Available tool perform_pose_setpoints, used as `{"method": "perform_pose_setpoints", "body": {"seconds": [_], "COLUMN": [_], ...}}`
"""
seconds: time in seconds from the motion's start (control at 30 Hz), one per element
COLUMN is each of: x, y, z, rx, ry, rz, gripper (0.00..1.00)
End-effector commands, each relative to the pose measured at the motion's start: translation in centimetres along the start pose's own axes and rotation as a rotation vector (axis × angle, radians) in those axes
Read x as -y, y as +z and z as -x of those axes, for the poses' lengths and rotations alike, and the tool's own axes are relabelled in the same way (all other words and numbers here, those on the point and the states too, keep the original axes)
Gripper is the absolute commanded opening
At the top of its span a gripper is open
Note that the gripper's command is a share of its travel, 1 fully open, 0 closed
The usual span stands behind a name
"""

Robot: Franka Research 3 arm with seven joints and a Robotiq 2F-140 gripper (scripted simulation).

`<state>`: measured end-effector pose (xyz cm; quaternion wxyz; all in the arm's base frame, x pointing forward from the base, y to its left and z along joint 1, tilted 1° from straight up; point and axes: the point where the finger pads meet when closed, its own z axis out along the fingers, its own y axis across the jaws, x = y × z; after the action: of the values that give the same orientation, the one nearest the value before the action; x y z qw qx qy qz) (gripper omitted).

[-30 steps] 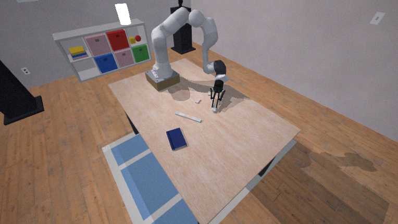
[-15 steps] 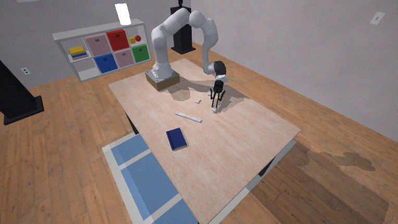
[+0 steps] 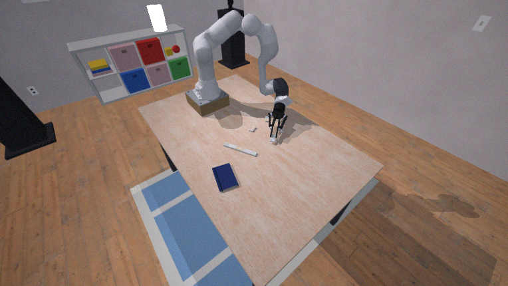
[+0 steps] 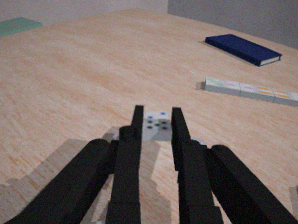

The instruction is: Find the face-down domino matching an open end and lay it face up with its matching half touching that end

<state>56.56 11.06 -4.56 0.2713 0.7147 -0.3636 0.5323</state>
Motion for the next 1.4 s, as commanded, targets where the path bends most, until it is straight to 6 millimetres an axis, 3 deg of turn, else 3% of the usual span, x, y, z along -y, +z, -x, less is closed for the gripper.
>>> {"method": "perform_pose_setpoints", "body": {"seconds": [0.0,1.37], "x": [-0.03,-0.02], "y": [-0.09,0.01], "z": [0.00,0.37], "rx": [-0.002,-0.002], "ry": [0.008,0.008], "rz": [0.002,0.002], "gripper": [0.22,0.22]}}
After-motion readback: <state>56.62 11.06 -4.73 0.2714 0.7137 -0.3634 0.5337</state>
